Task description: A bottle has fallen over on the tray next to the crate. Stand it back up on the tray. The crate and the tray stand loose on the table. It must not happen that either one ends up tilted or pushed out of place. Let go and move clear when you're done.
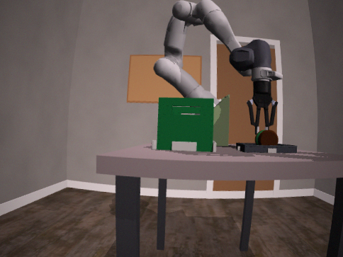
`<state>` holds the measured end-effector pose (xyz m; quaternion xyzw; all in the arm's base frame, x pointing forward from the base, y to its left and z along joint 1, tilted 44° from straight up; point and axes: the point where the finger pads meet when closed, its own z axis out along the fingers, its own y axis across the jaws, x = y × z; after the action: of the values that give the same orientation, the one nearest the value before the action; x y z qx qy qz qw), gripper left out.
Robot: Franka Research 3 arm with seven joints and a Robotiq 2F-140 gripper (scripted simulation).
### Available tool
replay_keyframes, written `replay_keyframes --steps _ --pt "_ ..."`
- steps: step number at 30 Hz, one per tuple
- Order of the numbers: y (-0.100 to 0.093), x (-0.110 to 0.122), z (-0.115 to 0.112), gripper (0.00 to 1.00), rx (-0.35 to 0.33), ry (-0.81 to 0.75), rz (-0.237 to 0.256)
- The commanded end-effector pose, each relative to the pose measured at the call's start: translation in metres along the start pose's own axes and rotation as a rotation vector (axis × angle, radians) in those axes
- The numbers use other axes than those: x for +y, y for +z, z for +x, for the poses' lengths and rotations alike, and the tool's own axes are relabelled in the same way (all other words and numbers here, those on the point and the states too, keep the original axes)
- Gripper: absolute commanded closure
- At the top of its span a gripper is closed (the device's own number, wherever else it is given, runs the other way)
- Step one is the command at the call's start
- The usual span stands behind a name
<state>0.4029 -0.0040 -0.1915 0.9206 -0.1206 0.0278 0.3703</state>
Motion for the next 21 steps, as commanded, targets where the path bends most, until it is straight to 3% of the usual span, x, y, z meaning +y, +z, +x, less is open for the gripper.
replay_keyframes --steps 1,21 --pt "-0.002 0.0 0.001 1.0 0.001 0.004 0.001" --pt "-0.014 0.0 0.001 1.0 0.001 0.004 0.001"
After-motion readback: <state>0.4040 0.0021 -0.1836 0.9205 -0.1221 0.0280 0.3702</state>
